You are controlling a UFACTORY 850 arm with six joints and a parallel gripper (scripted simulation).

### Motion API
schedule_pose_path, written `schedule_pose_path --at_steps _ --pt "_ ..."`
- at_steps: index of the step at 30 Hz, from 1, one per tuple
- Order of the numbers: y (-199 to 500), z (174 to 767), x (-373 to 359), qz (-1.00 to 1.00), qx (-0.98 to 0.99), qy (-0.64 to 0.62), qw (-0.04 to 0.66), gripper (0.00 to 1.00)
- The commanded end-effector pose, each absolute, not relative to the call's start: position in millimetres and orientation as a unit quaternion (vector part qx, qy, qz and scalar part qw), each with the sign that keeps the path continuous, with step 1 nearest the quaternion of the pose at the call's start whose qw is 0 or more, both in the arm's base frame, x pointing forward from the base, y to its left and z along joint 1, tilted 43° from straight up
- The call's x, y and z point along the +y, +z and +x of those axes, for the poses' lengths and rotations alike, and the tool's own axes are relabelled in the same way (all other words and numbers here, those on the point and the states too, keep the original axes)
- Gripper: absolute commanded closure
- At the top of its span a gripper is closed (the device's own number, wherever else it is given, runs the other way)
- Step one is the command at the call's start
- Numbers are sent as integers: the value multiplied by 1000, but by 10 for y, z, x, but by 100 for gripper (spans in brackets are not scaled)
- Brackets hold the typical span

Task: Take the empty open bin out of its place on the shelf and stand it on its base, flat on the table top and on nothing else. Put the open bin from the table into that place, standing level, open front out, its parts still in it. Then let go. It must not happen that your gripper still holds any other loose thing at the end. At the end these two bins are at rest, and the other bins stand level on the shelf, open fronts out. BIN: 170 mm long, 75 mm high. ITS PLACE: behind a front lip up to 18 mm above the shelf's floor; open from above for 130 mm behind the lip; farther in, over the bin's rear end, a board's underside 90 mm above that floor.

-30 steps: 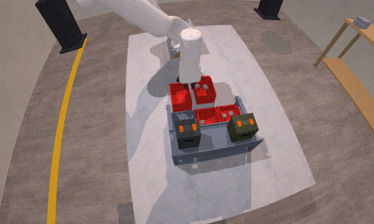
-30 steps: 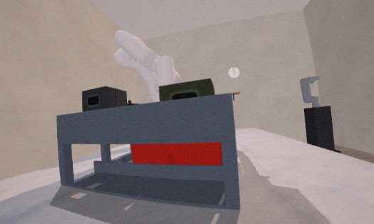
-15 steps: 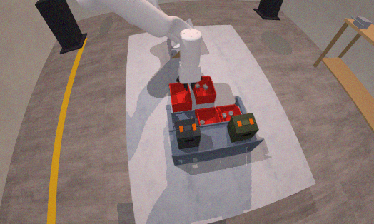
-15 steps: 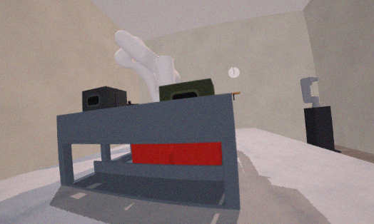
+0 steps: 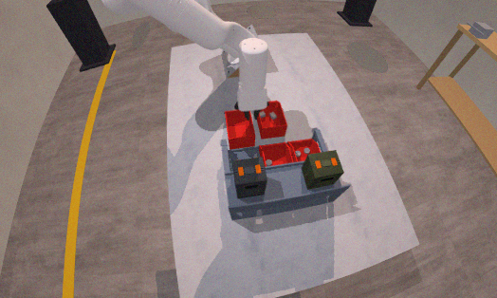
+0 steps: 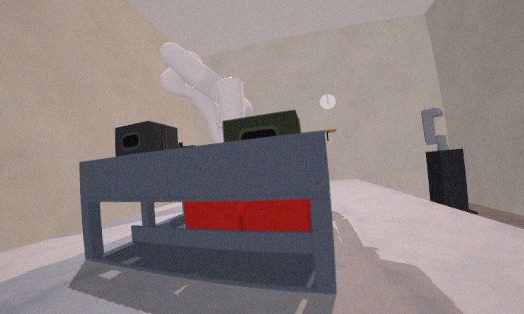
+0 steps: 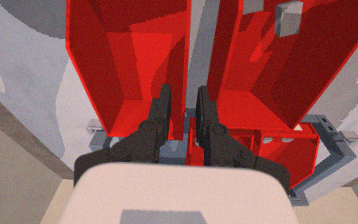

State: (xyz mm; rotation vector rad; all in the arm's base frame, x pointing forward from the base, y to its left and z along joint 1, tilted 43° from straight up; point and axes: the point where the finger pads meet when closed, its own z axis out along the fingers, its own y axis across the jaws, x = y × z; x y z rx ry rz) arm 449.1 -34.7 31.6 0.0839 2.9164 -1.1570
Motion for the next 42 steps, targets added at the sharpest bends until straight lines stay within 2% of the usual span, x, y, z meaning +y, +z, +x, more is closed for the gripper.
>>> schedule_pose_path --at_steps 1,42 --pt "319 4498 -342 27 929 -368 2 74" --pt "168 4495 -484 27 929 -368 2 74"
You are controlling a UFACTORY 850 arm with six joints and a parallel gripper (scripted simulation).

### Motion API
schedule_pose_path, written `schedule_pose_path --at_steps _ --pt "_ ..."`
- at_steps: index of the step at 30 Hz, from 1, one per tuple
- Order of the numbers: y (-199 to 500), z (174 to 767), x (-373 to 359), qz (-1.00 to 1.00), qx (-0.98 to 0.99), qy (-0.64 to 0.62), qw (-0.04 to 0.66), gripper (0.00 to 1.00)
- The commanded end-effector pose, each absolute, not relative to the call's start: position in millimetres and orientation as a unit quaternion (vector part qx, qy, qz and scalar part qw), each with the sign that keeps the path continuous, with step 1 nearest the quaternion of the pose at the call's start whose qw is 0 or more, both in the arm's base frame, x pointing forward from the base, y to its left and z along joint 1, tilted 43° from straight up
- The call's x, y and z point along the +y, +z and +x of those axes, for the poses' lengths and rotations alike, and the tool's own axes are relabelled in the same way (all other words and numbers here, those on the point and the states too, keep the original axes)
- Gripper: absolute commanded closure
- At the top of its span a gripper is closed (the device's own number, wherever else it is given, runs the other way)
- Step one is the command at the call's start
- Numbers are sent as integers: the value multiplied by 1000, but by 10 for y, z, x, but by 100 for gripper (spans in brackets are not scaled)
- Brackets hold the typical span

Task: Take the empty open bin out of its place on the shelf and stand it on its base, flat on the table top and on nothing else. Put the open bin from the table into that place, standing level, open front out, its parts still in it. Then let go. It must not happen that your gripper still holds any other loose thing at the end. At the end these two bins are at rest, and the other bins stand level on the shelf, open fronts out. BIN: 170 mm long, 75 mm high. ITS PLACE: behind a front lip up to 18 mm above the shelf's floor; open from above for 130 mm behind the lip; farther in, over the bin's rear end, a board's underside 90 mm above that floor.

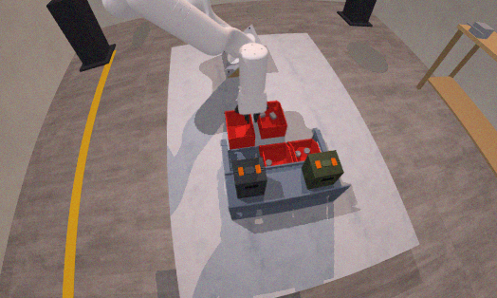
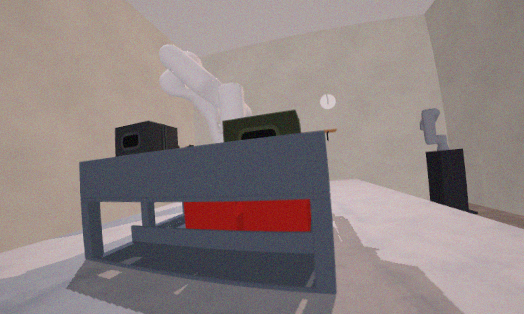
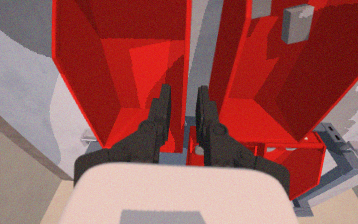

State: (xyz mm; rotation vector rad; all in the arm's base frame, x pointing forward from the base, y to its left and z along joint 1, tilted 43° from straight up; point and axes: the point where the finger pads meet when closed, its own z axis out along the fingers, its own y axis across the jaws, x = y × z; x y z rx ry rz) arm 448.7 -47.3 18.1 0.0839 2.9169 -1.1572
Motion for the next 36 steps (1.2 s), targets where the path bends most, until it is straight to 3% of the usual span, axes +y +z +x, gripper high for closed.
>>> schedule_pose_path --at_steps 1,36 --pt "156 4494 -495 27 929 -368 2 74" --pt "7 4491 -636 27 929 -368 2 74"
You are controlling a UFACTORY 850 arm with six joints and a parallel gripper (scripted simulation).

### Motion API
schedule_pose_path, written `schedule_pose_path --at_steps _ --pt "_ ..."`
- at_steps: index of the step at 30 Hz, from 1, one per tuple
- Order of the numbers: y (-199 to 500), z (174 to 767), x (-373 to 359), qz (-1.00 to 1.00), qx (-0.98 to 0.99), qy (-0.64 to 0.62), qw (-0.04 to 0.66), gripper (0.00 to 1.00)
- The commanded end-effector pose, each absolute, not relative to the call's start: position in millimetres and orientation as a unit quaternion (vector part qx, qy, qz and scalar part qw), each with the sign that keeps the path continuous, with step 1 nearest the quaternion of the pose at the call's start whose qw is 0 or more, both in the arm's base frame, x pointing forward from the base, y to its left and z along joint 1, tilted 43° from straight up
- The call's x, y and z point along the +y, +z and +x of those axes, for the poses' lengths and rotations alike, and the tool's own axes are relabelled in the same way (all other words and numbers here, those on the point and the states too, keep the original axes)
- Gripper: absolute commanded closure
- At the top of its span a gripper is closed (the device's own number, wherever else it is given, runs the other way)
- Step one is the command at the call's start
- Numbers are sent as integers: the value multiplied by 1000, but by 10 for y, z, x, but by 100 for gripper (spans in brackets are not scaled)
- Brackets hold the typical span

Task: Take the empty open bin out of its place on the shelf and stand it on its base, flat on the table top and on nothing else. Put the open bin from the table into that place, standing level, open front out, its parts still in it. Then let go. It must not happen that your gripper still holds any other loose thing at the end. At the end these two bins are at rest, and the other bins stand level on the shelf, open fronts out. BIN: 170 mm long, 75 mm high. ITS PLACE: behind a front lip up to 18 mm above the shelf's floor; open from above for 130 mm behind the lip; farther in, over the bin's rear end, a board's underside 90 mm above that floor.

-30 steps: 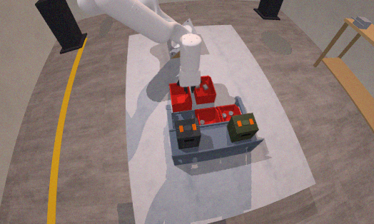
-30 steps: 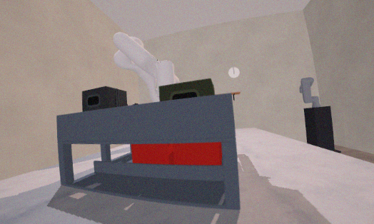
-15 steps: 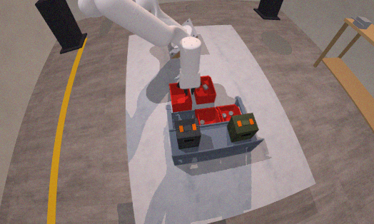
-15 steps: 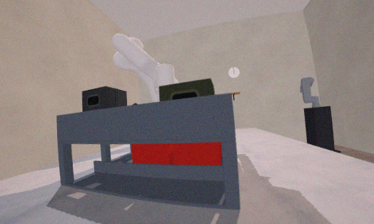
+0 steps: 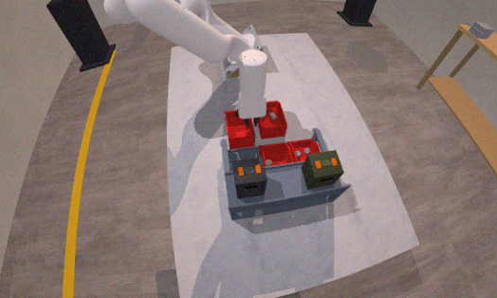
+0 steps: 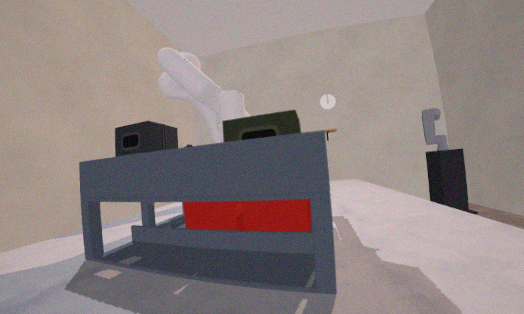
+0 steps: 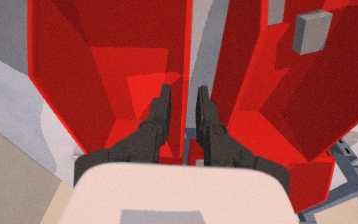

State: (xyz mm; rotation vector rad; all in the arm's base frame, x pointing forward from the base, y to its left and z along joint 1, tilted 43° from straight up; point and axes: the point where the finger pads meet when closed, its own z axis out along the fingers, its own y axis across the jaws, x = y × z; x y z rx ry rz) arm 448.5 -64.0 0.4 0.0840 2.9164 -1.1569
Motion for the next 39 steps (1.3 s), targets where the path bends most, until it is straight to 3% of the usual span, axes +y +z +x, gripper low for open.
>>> schedule_pose_path --at_steps 1,3,4,39 --pt "7 4491 -636 27 929 -368 2 74" --pt "7 4491 -636 27 929 -368 2 74" --pt "7 4491 -636 27 929 -368 2 100" --pt "11 4491 -631 27 929 -368 2 100"
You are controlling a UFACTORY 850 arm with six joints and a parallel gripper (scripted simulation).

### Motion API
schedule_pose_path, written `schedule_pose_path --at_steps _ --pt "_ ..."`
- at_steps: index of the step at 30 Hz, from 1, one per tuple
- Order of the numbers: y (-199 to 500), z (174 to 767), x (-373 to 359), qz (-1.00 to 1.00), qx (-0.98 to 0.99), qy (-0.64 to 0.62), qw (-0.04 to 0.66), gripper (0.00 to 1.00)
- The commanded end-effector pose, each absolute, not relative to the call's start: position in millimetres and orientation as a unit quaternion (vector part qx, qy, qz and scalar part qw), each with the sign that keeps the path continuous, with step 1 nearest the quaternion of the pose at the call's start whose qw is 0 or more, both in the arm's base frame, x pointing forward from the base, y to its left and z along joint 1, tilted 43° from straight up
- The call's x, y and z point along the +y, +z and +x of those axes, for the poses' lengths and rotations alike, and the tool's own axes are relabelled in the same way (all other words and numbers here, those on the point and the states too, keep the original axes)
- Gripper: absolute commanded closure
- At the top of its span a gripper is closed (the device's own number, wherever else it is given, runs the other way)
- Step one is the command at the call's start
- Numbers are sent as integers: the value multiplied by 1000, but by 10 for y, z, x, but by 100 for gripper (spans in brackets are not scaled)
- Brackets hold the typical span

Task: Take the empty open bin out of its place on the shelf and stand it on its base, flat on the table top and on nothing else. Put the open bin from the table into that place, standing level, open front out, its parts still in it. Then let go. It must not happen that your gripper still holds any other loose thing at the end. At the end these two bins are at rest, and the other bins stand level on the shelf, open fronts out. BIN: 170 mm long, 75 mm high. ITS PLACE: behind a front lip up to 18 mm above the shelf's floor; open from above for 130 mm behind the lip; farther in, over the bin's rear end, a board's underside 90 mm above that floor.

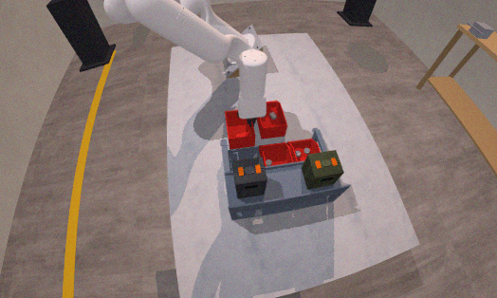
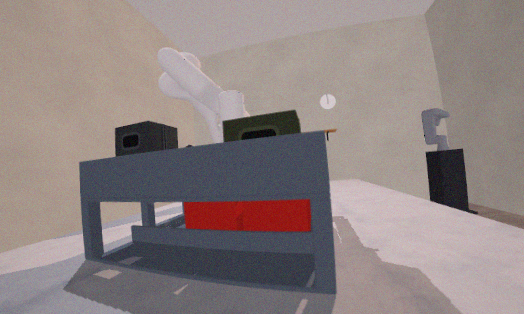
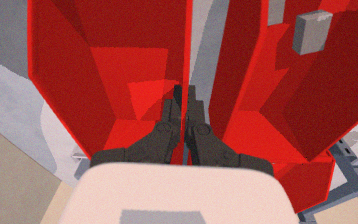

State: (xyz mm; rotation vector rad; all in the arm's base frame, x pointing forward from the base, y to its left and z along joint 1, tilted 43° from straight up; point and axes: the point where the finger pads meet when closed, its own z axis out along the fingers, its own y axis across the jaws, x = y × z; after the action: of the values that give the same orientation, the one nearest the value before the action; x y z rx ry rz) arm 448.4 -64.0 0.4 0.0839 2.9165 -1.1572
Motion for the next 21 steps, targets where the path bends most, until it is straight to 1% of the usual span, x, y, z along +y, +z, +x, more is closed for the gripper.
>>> schedule_pose_path --at_steps 1,21 --pt "15 4491 -628 27 929 -368 2 100" --pt "269 4497 -389 27 929 -368 2 100"
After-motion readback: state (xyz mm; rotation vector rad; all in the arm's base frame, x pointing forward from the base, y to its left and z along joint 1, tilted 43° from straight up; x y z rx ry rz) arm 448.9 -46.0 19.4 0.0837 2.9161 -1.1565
